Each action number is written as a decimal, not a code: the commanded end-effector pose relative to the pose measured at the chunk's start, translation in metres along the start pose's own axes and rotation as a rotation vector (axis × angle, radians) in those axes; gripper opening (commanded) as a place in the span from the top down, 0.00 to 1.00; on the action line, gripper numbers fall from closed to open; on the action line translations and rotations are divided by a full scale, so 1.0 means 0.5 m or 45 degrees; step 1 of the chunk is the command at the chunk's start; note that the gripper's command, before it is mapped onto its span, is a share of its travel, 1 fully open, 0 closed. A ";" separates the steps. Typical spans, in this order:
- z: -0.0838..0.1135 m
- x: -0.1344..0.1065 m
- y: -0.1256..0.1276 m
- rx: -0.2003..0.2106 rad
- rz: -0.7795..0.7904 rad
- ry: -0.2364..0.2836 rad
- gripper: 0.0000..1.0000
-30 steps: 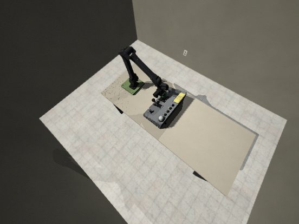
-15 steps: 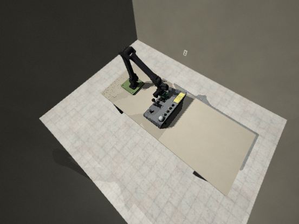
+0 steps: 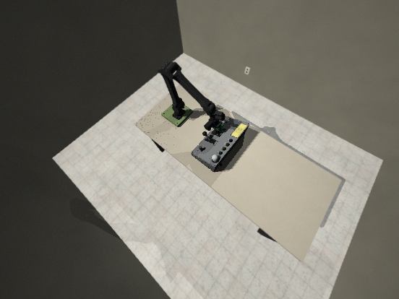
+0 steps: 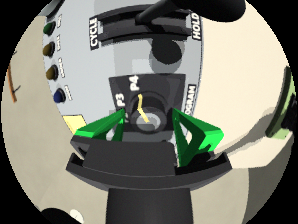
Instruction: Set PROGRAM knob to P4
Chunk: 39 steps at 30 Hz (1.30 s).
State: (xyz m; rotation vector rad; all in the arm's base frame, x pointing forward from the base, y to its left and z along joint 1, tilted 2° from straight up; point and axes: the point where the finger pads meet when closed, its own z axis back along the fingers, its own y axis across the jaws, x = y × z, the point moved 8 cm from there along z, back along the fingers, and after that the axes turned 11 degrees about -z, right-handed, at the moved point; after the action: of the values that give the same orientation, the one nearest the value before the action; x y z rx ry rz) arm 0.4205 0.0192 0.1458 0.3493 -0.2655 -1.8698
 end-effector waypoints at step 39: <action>0.353 -0.019 0.037 0.088 -0.006 0.037 0.00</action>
State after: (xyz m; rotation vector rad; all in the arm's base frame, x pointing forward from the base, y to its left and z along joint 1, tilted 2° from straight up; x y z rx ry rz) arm 0.3651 0.0185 0.2831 0.3418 -0.2604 -1.8765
